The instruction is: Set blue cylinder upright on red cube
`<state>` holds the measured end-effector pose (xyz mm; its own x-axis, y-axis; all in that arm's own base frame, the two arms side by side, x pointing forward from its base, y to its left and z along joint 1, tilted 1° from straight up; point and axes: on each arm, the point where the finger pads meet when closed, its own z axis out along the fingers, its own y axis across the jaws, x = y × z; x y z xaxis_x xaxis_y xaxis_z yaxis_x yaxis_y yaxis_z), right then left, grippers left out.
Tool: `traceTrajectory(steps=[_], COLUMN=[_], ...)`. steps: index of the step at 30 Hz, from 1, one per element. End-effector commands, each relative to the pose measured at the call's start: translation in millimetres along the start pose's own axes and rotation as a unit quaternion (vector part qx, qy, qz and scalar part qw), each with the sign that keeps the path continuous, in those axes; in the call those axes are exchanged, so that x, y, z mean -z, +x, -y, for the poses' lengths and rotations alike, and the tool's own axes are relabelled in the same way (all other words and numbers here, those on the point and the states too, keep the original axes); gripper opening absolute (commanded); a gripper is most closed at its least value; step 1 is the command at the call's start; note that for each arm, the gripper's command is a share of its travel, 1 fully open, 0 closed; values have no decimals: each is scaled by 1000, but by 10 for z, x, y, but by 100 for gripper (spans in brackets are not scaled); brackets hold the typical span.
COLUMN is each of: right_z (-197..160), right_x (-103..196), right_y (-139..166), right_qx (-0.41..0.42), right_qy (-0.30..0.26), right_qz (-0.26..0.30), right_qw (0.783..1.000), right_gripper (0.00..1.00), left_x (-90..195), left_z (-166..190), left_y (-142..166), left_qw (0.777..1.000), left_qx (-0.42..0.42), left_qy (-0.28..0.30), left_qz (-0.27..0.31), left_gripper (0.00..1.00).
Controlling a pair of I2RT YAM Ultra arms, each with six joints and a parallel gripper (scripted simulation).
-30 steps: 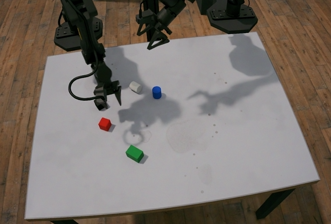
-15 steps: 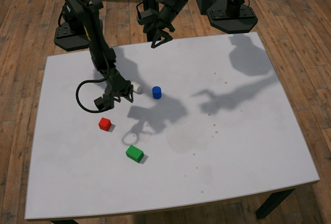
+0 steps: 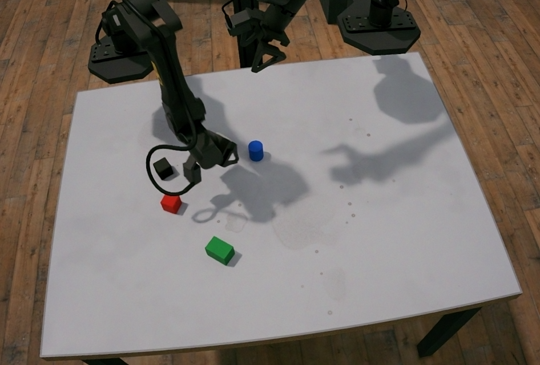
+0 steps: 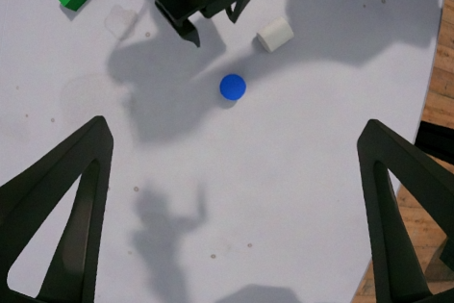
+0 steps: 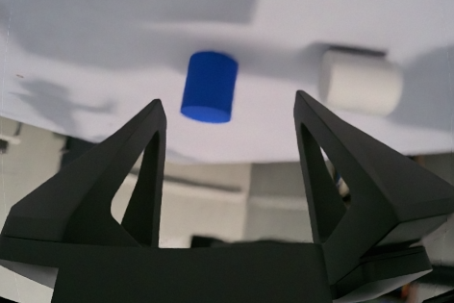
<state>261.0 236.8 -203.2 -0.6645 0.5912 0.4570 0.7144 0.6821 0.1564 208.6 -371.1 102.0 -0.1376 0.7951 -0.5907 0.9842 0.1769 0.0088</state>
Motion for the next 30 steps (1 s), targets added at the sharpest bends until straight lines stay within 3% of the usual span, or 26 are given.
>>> traceTrajectory(steps=[1, 7, 30], right_z=[-114, -208, -305], right_x=[-107, -299, -452], right_y=[284, 384, 441], right_qx=[-78, -126, -120], right_qy=[5, 1, -1], right_qz=[-91, -144, -142], right_qw=[993, 982, 982], right_gripper=[64, 64, 64], left_x=[208, 212, 156], left_z=[-55, -69, -39], left_y=[-258, -268, -204], left_qw=[999, 999, 1000], left_qx=[-12, -9, -8], left_qy=[-5, -9, -4], left_qz=[33, 33, 24], left_gripper=[100, 100, 100])
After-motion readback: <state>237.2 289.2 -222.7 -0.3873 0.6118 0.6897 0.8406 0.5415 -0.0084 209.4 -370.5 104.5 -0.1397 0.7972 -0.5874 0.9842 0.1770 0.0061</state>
